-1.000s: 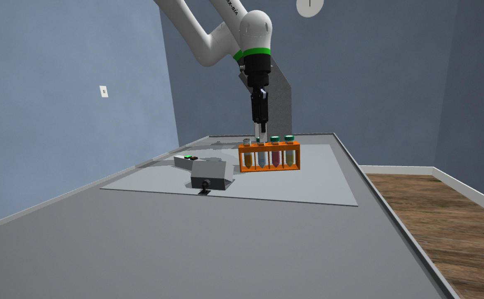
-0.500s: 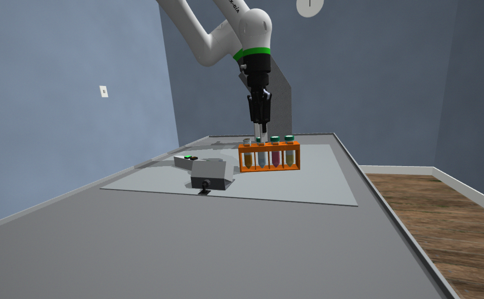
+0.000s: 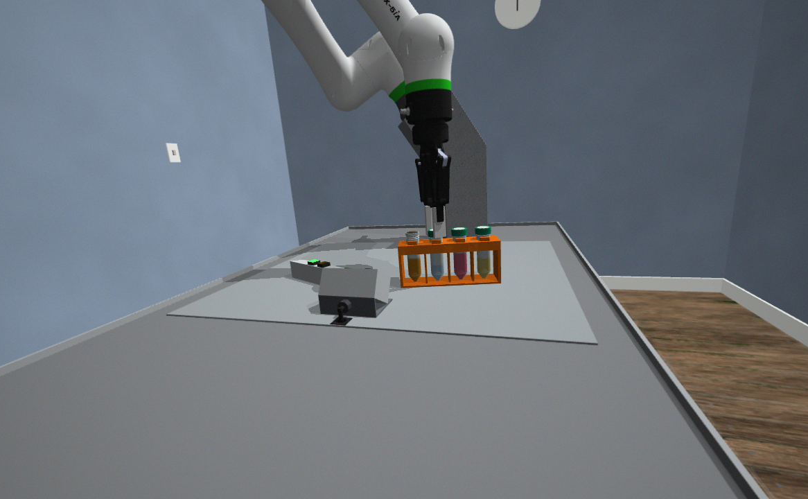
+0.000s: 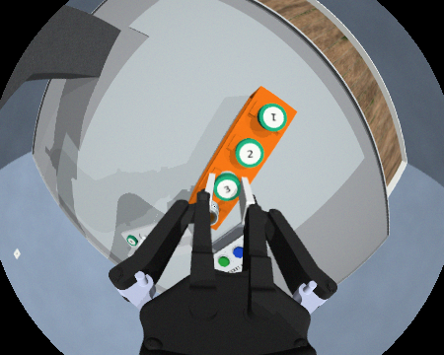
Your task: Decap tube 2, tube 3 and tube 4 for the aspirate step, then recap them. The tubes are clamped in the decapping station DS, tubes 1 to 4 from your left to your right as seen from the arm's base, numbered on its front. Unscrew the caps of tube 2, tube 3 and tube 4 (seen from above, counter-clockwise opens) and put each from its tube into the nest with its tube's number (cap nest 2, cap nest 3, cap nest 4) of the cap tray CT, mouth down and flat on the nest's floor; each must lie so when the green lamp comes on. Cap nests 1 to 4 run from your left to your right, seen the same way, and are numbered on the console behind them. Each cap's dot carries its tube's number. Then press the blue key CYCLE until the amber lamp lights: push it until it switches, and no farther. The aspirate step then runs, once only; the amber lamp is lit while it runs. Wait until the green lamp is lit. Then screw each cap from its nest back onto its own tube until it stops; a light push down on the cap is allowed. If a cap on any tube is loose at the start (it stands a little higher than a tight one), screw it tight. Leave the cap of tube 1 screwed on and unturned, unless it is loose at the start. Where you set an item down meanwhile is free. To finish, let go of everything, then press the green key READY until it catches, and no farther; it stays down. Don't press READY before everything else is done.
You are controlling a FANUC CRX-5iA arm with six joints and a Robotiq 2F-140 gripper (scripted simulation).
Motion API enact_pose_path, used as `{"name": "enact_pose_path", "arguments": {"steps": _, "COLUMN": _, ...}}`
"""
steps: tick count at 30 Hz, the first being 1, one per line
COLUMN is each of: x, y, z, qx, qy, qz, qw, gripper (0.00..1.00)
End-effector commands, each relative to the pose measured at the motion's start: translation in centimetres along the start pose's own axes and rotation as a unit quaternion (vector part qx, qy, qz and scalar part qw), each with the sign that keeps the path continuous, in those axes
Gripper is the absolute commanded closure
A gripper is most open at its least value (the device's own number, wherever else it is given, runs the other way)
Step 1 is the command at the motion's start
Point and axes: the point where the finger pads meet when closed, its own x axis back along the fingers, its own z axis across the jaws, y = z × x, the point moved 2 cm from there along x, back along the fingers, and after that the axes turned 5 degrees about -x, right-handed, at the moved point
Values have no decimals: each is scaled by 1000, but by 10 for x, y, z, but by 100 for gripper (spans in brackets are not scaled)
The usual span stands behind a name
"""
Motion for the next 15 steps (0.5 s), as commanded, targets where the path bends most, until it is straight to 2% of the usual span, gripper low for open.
{"name": "enact_pose_path", "arguments": {"steps": 1, "x": 0, "y": 0, "z": 0, "qx": -96, "qy": 2, "qz": -2, "qw": 995, "gripper": 100}}
{"name": "enact_pose_path", "arguments": {"steps": 5, "x": 0, "y": 0, "z": 0, "qx": -195, "qy": 3, "qz": -1, "qw": 981, "gripper": 100}}
{"name": "enact_pose_path", "arguments": {"steps": 10, "x": -1, "y": 0, "z": 0, "qx": -307, "qy": 2, "qz": -1, "qw": 952, "gripper": 100}}
{"name": "enact_pose_path", "arguments": {"steps": 12, "x": -1, "y": 0, "z": 0, "qx": -340, "qy": 3, "qz": -1, "qw": 941, "gripper": 100}}
{"name": "enact_pose_path", "arguments": {"steps": 14, "x": -1, "y": 0, "z": 0, "qx": -340, "qy": 3, "qz": -1, "qw": 941, "gripper": 100}}
{"name": "enact_pose_path", "arguments": {"steps": 15, "x": -1, "y": 0, "z": 0, "qx": -363, "qy": 3, "qz": -1, "qw": 932, "gripper": 100}}
